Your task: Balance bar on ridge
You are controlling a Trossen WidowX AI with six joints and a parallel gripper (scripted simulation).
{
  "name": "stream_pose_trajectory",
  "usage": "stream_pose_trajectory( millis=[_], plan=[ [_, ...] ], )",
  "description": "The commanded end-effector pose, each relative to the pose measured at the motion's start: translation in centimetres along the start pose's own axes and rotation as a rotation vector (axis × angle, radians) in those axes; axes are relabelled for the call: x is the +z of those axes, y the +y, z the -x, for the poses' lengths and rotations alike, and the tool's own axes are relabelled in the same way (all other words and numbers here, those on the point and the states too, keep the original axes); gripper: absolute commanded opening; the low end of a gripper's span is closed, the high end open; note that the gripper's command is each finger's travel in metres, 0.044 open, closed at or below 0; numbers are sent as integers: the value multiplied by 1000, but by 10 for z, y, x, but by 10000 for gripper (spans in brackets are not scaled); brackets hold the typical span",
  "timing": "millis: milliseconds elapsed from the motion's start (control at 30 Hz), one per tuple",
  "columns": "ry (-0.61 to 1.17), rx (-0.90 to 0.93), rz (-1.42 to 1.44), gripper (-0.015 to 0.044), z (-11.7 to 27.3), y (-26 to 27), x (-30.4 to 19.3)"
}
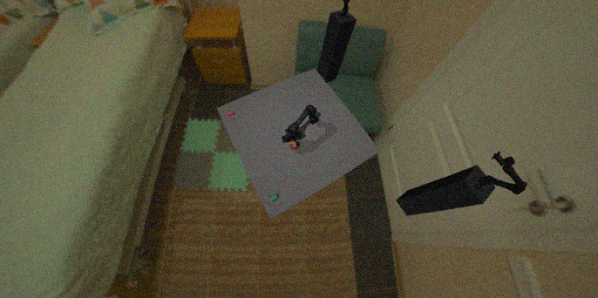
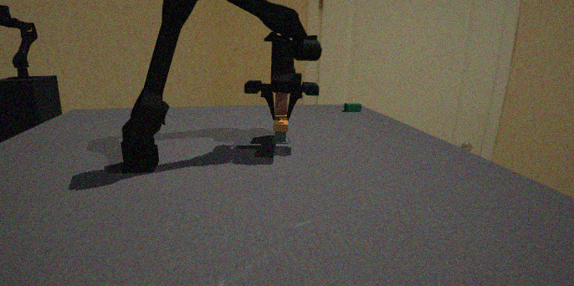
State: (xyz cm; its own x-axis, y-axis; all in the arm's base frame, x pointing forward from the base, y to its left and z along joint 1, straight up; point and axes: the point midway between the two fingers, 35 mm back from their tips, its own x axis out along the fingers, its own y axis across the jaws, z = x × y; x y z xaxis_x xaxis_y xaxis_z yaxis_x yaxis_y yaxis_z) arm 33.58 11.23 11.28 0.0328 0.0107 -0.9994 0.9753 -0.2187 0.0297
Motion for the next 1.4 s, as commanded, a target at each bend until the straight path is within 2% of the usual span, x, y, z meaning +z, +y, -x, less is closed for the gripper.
stream_pose_trajectory(
  millis=[0, 1367],
  plan=[
    [1, 1, -2, 0, -1, 0, 0],
    [1, 1, -2, 0, -5, 0, 0]
  ],
)
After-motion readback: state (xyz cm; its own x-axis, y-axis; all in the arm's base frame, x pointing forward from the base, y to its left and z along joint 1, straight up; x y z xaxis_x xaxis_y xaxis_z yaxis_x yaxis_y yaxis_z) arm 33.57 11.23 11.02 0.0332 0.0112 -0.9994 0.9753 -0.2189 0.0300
